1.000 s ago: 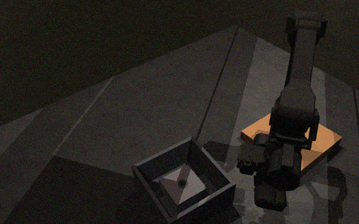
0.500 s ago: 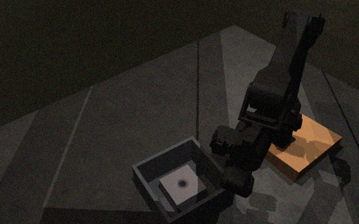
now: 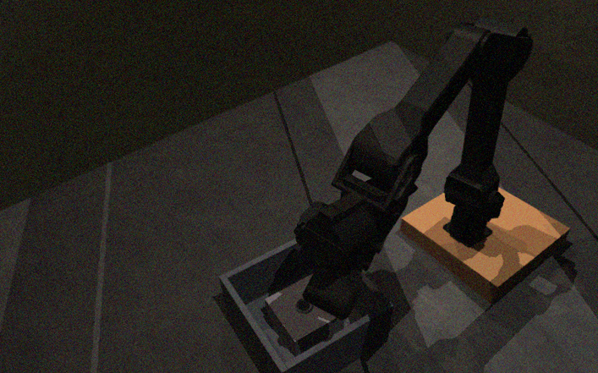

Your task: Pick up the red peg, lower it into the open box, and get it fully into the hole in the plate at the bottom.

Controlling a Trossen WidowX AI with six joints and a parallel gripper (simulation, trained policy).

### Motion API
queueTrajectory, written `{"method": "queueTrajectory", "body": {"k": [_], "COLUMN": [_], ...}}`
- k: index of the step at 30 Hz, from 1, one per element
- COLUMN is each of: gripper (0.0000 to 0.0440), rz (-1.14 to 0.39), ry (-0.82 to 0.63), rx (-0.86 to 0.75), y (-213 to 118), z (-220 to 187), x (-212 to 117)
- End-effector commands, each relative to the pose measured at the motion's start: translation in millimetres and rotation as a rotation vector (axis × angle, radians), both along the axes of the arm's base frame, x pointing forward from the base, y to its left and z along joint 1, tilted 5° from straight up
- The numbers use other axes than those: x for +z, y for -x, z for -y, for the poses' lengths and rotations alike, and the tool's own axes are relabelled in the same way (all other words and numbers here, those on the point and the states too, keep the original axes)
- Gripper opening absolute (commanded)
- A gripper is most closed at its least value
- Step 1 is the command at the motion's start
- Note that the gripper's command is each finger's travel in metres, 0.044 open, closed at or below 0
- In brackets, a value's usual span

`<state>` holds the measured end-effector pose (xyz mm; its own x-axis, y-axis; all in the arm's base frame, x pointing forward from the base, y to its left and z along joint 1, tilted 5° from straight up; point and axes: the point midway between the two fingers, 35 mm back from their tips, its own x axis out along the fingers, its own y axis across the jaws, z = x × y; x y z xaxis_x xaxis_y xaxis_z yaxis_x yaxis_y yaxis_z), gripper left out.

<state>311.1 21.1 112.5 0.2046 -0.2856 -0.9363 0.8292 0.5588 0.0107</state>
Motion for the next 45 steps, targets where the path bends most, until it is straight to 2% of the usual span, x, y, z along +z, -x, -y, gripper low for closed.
{"method": "queueTrajectory", "body": {"k": [1,17,19,24,27,29,39,45], "gripper": [0.0000,0.0009,0.0040,0.0154,0.0158,0.0187,0.0440,0.0440], "rz": [0.000,-0.075,-0.093,-0.124,-0.121,-0.116,-0.092,-0.071], "ry": [-0.003,-0.060,-0.072,-0.100,-0.095,-0.102,-0.166,-0.218], "rx": [0.008,0.122,0.137,0.152,0.181,0.187,0.202,0.228], "y": [-11,-30,-29,-30,-37,-42,-75,-95], "z": [12,41,41,43,48,49,47,40], "x": [-5,-45,-51,-63,-59,-56,-38,-26]}}
